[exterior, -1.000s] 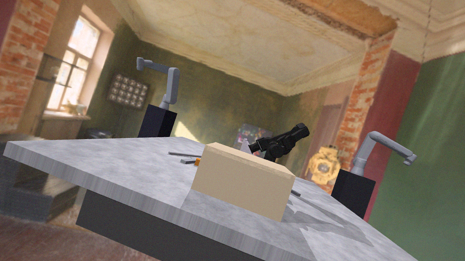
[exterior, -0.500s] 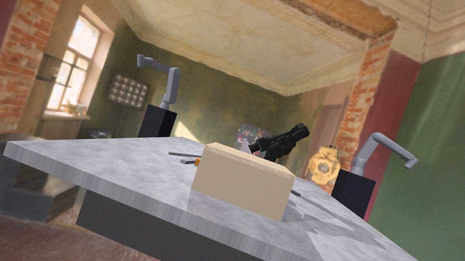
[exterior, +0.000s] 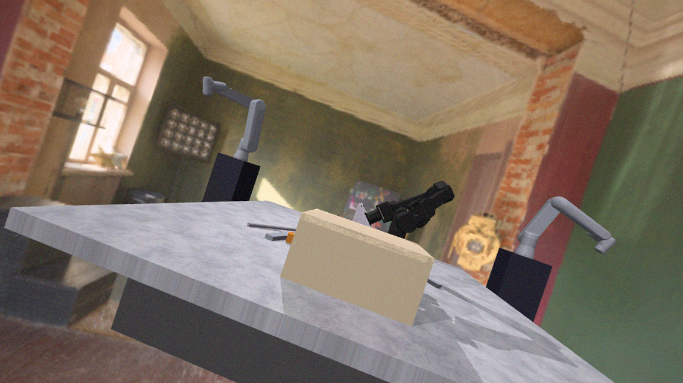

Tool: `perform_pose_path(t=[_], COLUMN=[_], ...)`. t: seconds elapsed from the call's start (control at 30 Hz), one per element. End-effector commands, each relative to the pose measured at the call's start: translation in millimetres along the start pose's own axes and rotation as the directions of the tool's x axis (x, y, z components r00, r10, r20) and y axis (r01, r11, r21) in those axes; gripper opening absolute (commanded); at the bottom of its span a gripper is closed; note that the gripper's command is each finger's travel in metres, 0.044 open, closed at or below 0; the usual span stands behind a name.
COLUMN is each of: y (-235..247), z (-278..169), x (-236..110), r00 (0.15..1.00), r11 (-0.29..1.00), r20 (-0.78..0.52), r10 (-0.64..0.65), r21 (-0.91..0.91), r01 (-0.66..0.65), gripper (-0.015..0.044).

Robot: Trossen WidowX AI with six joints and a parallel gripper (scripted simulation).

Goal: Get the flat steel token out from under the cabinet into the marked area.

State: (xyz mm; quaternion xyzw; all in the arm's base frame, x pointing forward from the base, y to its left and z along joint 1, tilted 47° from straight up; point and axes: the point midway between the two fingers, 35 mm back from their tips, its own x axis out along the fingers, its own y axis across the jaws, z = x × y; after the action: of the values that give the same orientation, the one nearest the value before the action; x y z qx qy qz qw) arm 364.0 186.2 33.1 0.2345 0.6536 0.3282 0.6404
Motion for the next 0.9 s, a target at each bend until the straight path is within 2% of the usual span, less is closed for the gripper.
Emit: perform_pose_path(t=[0.0, 0.87], y=[0, -1], z=[6, 27], x=[0, 0], r00=[1.0, 1.0], r11=[1.0, 1.0], r20=[0.001, 0.002], r10=[0.004, 0.004], r21=[-0.004, -0.005], r01=[-0.004, -0.004], gripper=[0.0, 0.0])
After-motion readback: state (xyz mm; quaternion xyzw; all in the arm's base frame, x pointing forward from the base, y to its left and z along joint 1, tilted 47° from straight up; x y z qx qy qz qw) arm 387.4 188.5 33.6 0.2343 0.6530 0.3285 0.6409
